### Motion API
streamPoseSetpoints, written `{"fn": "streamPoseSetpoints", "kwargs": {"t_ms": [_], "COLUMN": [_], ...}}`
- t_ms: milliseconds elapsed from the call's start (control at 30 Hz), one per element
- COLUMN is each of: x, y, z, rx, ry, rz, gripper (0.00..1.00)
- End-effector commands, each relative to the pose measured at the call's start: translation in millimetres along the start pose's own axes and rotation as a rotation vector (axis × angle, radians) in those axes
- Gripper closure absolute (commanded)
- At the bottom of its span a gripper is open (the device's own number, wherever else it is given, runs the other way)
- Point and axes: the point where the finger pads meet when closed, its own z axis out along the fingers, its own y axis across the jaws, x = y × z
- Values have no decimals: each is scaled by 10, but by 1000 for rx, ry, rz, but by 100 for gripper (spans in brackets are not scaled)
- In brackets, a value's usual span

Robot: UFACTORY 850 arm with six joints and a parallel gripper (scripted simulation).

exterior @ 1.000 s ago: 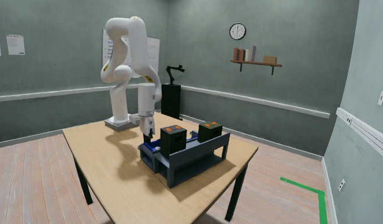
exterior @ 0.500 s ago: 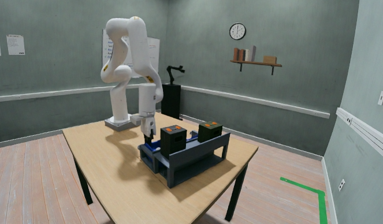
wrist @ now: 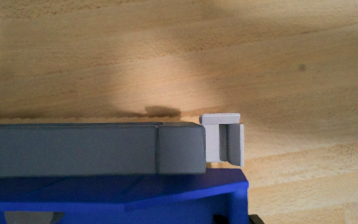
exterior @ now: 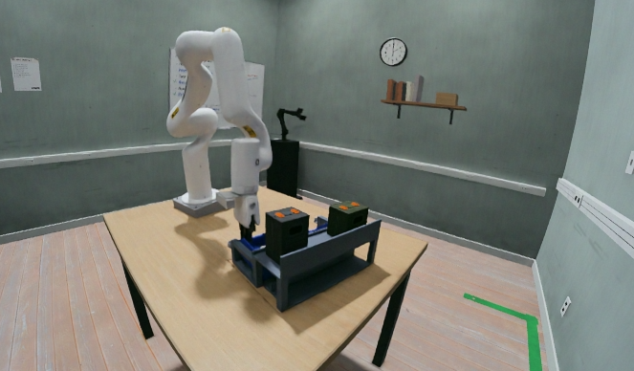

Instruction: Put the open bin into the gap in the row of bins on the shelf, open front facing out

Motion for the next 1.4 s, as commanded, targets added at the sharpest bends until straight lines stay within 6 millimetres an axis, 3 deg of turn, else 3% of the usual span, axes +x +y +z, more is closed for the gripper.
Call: {"fn": "streamPoseSetpoints", "kwargs": {"t_ms": [0, 1367], "x": [0, 0], "y": [-18, -253], "z": [-7, -9], "rx": [1, 1], "ry": [0, 0], "rz": [0, 0], "gripper": [100, 100]}}
